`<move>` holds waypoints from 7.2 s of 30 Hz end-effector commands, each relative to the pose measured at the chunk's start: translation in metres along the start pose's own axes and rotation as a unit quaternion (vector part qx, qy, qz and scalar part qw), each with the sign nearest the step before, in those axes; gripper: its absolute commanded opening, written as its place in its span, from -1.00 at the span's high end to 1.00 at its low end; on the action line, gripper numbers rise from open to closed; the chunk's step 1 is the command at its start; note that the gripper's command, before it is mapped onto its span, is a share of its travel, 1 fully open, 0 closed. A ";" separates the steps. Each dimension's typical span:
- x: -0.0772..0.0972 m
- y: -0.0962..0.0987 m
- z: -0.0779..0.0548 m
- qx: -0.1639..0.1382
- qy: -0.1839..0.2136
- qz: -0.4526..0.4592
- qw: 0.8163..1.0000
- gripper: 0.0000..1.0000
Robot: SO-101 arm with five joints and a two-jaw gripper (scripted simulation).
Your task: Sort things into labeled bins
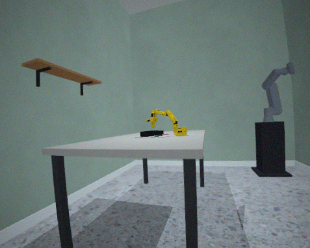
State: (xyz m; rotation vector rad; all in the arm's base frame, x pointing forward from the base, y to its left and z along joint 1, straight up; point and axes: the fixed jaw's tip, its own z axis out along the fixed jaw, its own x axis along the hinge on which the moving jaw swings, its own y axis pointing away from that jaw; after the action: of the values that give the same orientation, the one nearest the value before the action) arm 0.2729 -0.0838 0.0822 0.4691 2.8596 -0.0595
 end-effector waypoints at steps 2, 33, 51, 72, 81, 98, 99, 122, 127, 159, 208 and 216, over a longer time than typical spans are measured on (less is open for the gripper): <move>-0.007 -0.003 -0.012 0.001 -0.028 0.010 1.000 1.00; -0.003 -0.003 0.012 0.001 -0.028 0.010 1.000 1.00; -0.002 -0.003 0.017 0.001 -0.028 0.010 1.000 1.00; 0.003 -0.003 0.040 0.001 -0.028 0.010 1.000 1.00; 0.003 -0.003 0.040 0.001 -0.028 0.010 1.000 1.00; 0.000 -0.003 0.033 0.001 -0.045 0.010 0.999 1.00; 0.000 -0.003 0.033 0.001 -0.045 0.010 0.999 1.00; 0.001 -0.003 0.038 0.001 -0.045 0.010 0.999 1.00; 0.001 -0.003 0.039 0.001 -0.045 0.010 0.999 1.00; 0.002 -0.003 0.044 0.001 -0.045 0.010 0.999 0.85; 0.003 -0.003 -0.005 0.001 -0.045 0.010 0.999 0.65; 0.003 -0.003 -0.005 0.001 -0.045 0.010 0.999 0.65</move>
State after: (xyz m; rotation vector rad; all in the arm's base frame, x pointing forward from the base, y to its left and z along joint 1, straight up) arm 0.2616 -0.0800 0.0645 0.4699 2.8611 -0.0590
